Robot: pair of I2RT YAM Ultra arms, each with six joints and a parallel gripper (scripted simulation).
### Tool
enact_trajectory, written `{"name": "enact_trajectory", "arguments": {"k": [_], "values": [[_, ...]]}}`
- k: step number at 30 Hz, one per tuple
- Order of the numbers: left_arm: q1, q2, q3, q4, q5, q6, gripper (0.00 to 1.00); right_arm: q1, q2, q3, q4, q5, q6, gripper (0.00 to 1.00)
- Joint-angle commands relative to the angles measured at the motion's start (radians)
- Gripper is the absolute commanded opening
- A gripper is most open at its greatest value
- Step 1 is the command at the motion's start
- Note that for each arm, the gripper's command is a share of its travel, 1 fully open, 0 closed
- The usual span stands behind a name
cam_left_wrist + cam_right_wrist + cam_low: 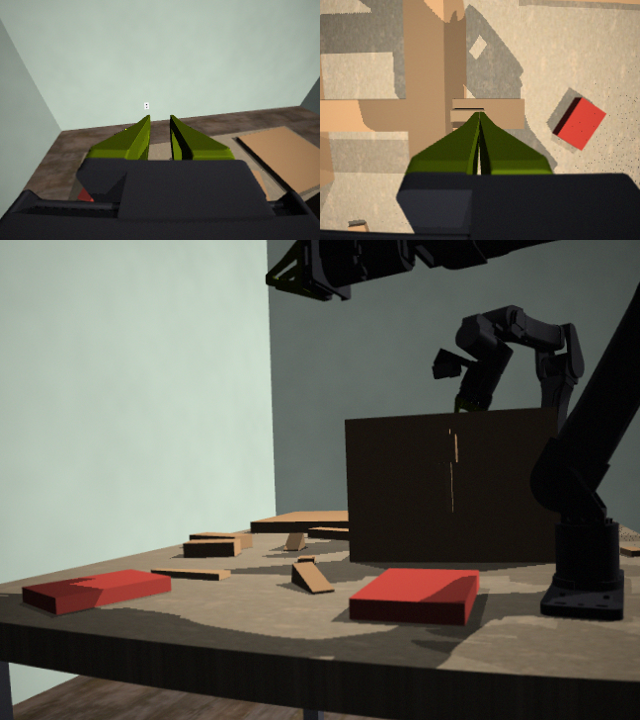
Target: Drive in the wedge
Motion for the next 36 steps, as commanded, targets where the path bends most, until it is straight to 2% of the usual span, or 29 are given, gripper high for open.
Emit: {"name": "enact_trajectory", "arguments": {"k": [1,13,14,16,18,36], "values": [[-0.008,-0.016,0.038,0.021,-0.005,-0.005,0.22,-0.006,-0.025,-0.025,0.03,0.014,-0.007,0.0],[-0.008,-0.016,0.038,0.021,-0.005,-0.005,0.22,0.007,-0.019,-0.026,0.049,0.014,-0.008,0.0],[-0.008,-0.016,0.038,0.021,-0.005,-0.005,0.22,0.012,-0.003,-0.061,0.02,0.009,-0.01,0.0],[-0.008,-0.016,0.038,0.021,-0.005,-0.005,0.22,-0.009,-0.018,-0.076,0.063,-0.008,-0.004,0.0],[-0.008,-0.016,0.038,0.021,-0.005,-0.005,0.22,-0.016,0.012,-0.075,-0.006,-0.018,-0.003,0.0],[-0.008,-0.016,0.038,0.021,-0.005,-0.005,0.22,-0.017,0.041,-0.103,-0.095,-0.084,0.005,0.0]]}}
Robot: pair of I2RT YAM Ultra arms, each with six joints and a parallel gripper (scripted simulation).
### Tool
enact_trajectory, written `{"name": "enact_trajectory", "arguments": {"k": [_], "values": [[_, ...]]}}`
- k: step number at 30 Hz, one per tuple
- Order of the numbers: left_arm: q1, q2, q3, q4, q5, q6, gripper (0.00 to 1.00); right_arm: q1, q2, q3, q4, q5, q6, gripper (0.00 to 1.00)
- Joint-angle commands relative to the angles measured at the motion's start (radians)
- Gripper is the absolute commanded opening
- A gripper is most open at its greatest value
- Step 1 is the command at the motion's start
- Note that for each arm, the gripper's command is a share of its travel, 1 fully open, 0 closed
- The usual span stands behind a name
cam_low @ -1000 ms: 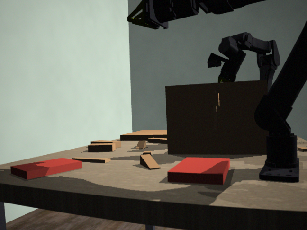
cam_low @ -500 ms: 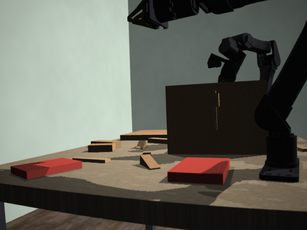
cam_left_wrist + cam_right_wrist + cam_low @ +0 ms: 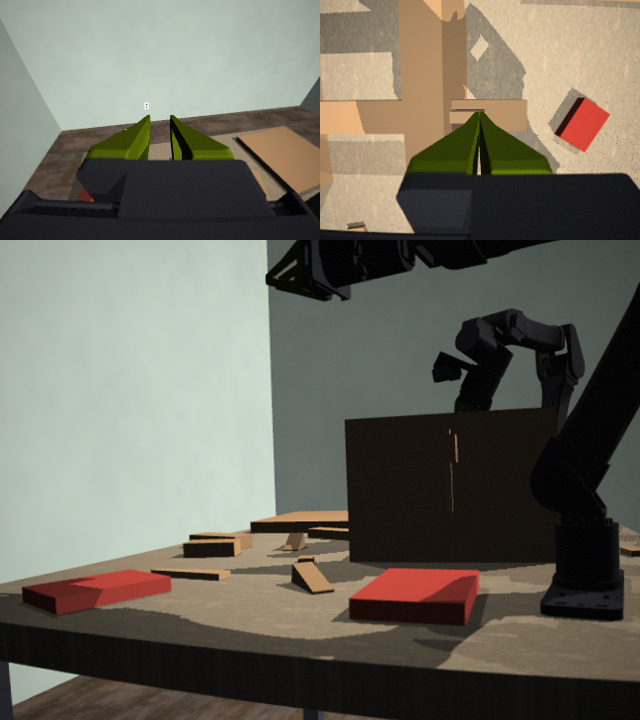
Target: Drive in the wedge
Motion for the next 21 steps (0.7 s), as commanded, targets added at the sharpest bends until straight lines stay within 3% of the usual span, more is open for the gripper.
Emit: {"name": "enact_trajectory", "arguments": {"k": [1,21], "values": [[-0.008,-0.016,0.038,0.021,-0.005,-0.005,0.22,-0.015,0.05,-0.071,-0.131,-0.085,0.007,0.0],[-0.008,-0.016,0.038,0.021,-0.005,-0.005,0.22,-0.004,0.044,-0.088,-0.128,-0.087,-0.005,0.0]]}}
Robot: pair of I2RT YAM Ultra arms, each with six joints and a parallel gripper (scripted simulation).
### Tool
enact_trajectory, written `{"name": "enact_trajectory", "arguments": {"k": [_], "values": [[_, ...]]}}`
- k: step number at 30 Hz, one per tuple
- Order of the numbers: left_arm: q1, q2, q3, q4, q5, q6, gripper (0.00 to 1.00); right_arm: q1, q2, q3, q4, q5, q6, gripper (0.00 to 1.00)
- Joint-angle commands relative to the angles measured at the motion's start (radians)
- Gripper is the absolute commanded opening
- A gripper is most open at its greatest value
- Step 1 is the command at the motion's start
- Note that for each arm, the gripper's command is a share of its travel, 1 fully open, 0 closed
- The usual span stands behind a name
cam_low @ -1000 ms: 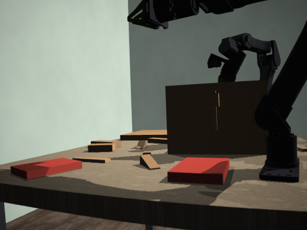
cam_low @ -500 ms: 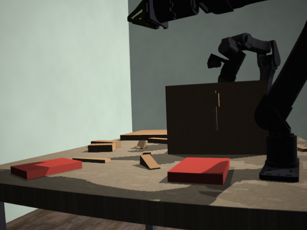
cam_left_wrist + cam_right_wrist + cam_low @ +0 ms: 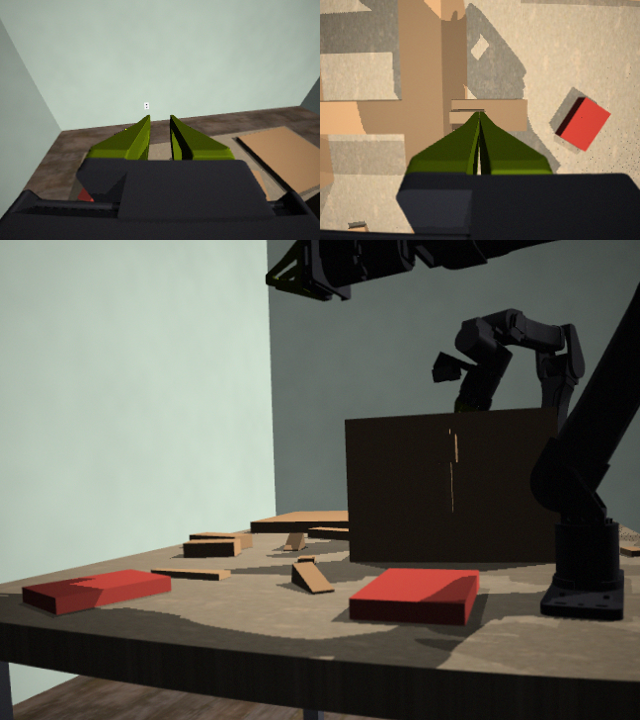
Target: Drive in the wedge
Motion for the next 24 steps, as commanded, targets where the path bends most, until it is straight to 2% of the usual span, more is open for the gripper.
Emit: {"name": "enact_trajectory", "arguments": {"k": [1,24], "values": [[-0.008,-0.016,0.038,0.021,-0.005,-0.005,0.22,0.0,0.044,-0.09,-0.127,-0.082,-0.006,0.0],[-0.008,-0.016,0.038,0.021,-0.005,-0.005,0.22,-0.002,0.028,-0.1,-0.104,-0.075,-0.004,0.0]]}}
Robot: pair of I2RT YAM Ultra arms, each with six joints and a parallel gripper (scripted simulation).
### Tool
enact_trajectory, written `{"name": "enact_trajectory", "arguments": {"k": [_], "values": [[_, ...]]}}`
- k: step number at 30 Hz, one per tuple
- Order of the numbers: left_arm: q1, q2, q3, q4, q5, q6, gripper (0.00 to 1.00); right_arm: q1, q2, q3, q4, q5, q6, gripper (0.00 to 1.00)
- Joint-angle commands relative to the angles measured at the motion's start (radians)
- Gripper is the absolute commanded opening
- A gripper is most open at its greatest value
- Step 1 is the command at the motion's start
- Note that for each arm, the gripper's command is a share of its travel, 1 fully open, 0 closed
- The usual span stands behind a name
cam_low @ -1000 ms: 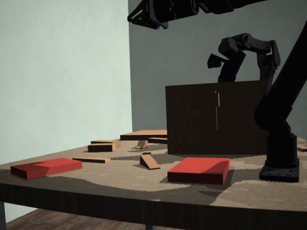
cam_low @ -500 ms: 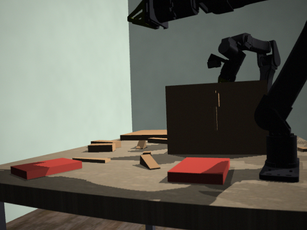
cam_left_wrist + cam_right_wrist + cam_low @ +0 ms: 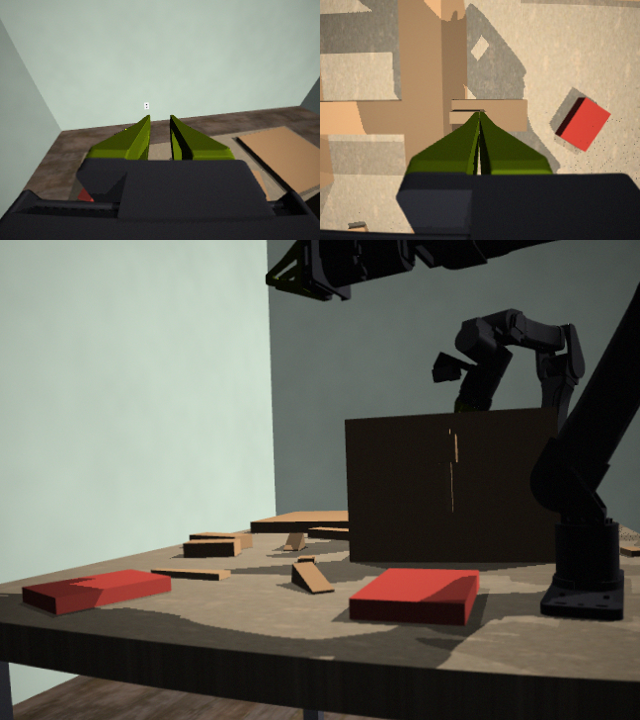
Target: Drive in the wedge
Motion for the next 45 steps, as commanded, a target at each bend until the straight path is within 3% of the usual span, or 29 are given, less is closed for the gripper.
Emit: {"name": "enact_trajectory", "arguments": {"k": [1,22,23,25,33,34,45], "values": [[-0.008,-0.016,0.038,0.021,-0.005,-0.005,0.22,0.003,0.033,-0.107,-0.11,-0.076,-0.007,0.0],[-0.008,-0.016,0.038,0.021,-0.005,-0.005,0.22,0.004,0.035,-0.109,-0.107,-0.07,-0.002,0.0],[-0.008,-0.016,0.038,0.021,-0.005,-0.005,0.22,0.019,-0.033,0.032,0.025,0.017,-0.006,0.0],[-0.008,-0.016,0.038,0.021,-0.005,-0.005,0.22,0.0,0.007,-0.034,0.012,0.017,-0.007,0.0],[-0.008,-0.016,0.038,0.021,-0.005,-0.005,0.22,-0.002,-0.003,-0.021,-0.001,0.018,-0.005,0.0],[-0.008,-0.016,0.038,0.021,-0.005,-0.005,0.22,0.021,-0.008,0.034,-0.021,0.019,0.011,0.0],[-0.008,-0.016,0.038,0.021,-0.005,-0.005,0.22,0.076,-0.005,0.139,-0.138,0.037,0.066,0.0]]}}
